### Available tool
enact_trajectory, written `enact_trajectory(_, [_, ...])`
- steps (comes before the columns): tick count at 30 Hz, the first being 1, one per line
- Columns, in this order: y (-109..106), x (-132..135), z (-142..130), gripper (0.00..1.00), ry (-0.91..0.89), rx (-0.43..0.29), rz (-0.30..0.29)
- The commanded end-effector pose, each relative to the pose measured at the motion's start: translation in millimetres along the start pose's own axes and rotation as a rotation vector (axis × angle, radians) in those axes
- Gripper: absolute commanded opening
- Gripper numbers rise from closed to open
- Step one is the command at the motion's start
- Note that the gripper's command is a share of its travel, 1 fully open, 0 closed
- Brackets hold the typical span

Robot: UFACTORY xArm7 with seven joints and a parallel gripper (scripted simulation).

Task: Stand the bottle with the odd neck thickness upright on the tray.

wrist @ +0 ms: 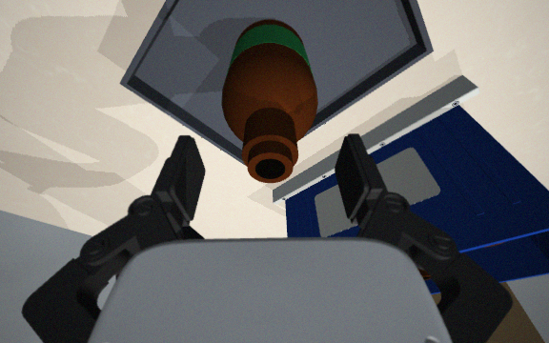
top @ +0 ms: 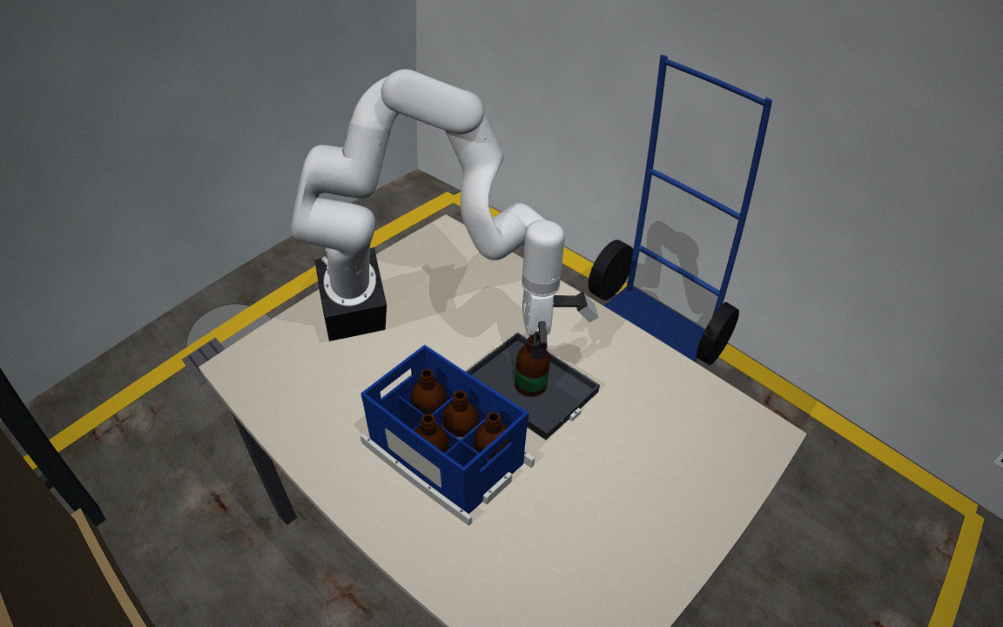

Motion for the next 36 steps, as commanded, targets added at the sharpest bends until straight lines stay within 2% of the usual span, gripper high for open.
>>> enact_trajectory(1, [-1,0,1,1.00,0.000,0.003,0.000])
enact_trajectory(18, [-7,0,1,1.00,0.000,0.003,0.000])
enact_trajectory(36, [-39,0,1,1.00,0.000,0.003,0.000])
Point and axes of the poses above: the point where the finger pads meet when closed, its own y axis out along the fingers, its own x axis across the jaws, z = x × y, the point moved 4 cm from there along -y, back along the fingers, and after that the axes turned 7 degrees about y, right-handed, at the moved point
